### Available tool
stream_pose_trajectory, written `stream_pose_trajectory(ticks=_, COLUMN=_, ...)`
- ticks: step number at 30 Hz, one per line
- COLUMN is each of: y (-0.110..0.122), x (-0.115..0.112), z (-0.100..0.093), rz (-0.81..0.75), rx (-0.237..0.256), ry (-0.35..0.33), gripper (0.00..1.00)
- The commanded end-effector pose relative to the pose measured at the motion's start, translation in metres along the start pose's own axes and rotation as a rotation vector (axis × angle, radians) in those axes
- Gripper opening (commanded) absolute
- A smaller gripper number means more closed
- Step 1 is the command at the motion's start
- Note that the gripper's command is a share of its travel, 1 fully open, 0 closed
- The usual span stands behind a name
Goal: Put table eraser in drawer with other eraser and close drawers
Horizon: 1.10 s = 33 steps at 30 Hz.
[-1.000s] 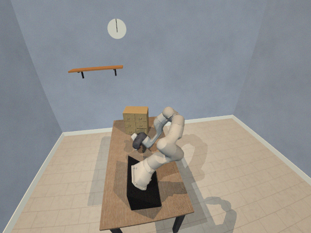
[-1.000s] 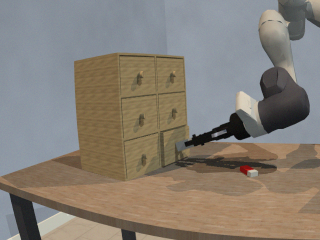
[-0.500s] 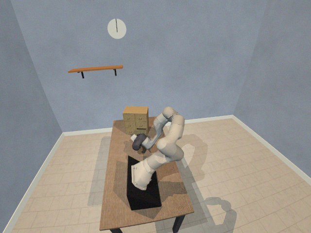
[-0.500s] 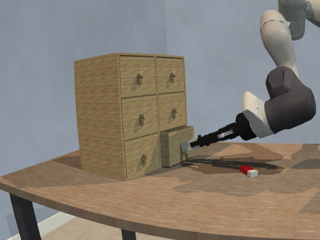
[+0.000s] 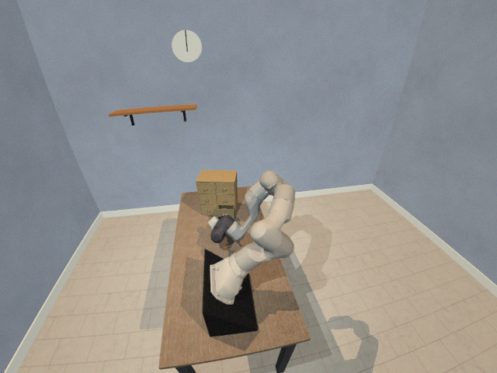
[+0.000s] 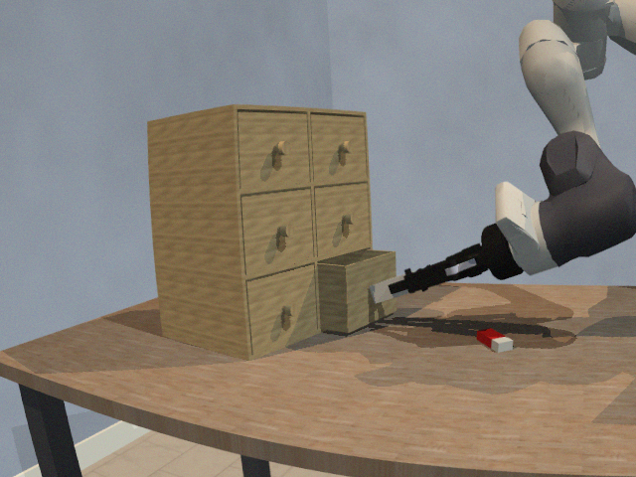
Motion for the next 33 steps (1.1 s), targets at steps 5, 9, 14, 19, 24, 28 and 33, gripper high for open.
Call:
stream_pose_trajectory(ticks=5, y=0.0, x=-0.002, z=-0.007, rz=0.01, rx=-0.005, ry=0.004, gripper=0.08)
stream_pose_trajectory(ticks=9, y=0.0, x=-0.003, z=-0.011, rz=0.01, rx=-0.005, ry=0.004, gripper=0.08)
stream_pose_trajectory(ticks=14, y=0.0, x=-0.005, z=-0.015, rz=0.01, rx=-0.005, ry=0.004, gripper=0.08)
stream_pose_trajectory(ticks=19, y=0.001, x=-0.006, z=-0.017, rz=0.01, rx=-0.005, ry=0.004, gripper=0.08)
stream_pose_trajectory(ticks=24, y=0.001, x=-0.006, z=-0.018, rz=0.01, rx=-0.005, ry=0.004, gripper=0.08)
stream_pose_trajectory(ticks=28, y=0.001, x=-0.006, z=-0.019, rz=0.01, rx=-0.005, ry=0.004, gripper=0.08)
stream_pose_trajectory(ticks=33, y=0.001, x=-0.006, z=-0.019, rz=0.01, rx=-0.005, ry=0.004, gripper=0.08)
Point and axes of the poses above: the point where the finger pads meet when closed, its own z axis out along the fingers, its own y axis across the jaws, x = y × z, the point moved 7 cm from there along -z, back along the fingers, and after that the axes turned 5 degrees about z, right-handed, at the moved point
